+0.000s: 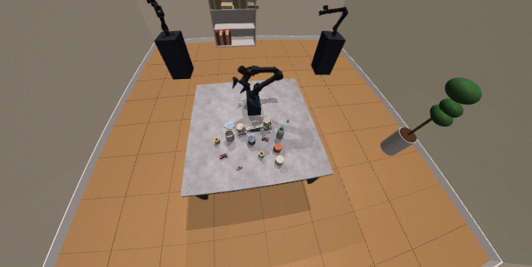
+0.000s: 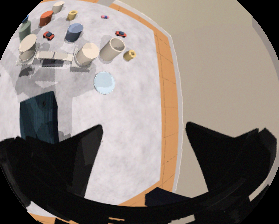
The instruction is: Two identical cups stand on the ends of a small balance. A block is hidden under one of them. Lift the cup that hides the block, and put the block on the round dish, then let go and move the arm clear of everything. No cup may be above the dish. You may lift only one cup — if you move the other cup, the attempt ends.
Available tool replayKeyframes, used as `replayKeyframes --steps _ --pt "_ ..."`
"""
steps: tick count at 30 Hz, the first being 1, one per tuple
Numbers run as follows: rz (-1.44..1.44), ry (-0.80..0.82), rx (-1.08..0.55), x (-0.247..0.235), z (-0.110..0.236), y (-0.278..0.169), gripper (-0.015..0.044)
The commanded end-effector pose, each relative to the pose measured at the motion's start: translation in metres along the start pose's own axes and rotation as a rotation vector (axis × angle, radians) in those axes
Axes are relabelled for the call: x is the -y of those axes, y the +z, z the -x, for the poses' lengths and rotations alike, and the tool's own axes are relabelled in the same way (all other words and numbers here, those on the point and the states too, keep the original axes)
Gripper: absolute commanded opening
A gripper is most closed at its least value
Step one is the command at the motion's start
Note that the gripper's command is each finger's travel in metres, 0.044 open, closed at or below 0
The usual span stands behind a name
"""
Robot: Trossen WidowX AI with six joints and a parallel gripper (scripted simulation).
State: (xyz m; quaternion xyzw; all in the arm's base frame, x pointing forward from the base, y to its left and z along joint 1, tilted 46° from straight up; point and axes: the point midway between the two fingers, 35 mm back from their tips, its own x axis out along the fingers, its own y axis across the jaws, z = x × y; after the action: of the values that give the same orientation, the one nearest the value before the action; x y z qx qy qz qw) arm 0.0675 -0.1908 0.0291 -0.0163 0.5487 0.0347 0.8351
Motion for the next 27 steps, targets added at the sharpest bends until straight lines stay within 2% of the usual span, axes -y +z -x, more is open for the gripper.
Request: replayKeyframes --steps 1,15,27 --pt "-0.033 0.055 0.072 -0.014 -0.01 0.019 0.044" --pt "-0.208 0.357 0.314 -0.081 -0.031 0.089 0.044" --pt "-0.389 0.678 0.399 -0.144 -0.027 0.124 0.044"
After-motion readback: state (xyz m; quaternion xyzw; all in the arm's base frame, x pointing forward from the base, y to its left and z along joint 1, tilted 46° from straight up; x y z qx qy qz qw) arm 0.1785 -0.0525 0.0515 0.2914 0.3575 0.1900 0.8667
